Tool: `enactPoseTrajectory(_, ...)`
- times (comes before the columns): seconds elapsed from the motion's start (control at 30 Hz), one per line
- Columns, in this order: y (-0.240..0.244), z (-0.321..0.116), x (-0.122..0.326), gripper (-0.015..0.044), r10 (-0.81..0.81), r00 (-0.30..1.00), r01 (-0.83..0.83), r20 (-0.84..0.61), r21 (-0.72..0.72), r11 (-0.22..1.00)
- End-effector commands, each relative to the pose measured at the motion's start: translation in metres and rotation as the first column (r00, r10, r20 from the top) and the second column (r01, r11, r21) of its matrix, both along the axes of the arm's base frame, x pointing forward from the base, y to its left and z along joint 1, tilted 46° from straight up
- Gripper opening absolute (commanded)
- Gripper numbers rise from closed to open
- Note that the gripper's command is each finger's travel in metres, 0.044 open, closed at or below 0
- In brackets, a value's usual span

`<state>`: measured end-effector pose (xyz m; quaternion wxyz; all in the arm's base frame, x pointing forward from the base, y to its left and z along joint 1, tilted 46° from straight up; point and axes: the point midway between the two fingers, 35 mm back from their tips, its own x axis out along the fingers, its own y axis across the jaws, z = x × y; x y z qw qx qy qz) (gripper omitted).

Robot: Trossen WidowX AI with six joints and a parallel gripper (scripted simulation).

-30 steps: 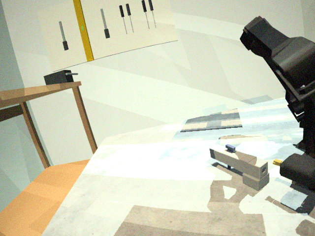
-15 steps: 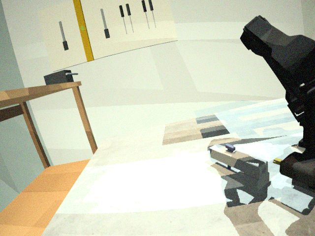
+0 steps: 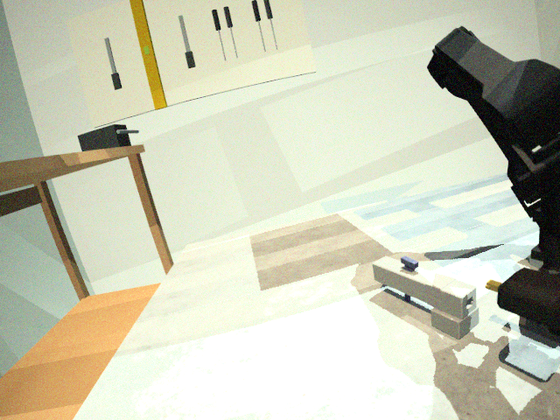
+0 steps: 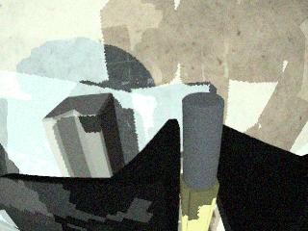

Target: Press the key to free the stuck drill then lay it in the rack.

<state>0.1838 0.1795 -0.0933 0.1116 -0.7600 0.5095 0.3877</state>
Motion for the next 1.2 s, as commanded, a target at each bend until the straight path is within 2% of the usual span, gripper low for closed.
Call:
enactPoseTrajectory(0.0, 0.0031, 0.0011, 0.0005, 0.0, -0.003, 1.0, 0.003, 0.003, 0.007, 1.0)
enactPoseTrajectory(1.17, 0.0083, 0.0039, 0.001, 0.0, -0.003, 1.0, 0.003, 0.003, 0.007, 1.0)
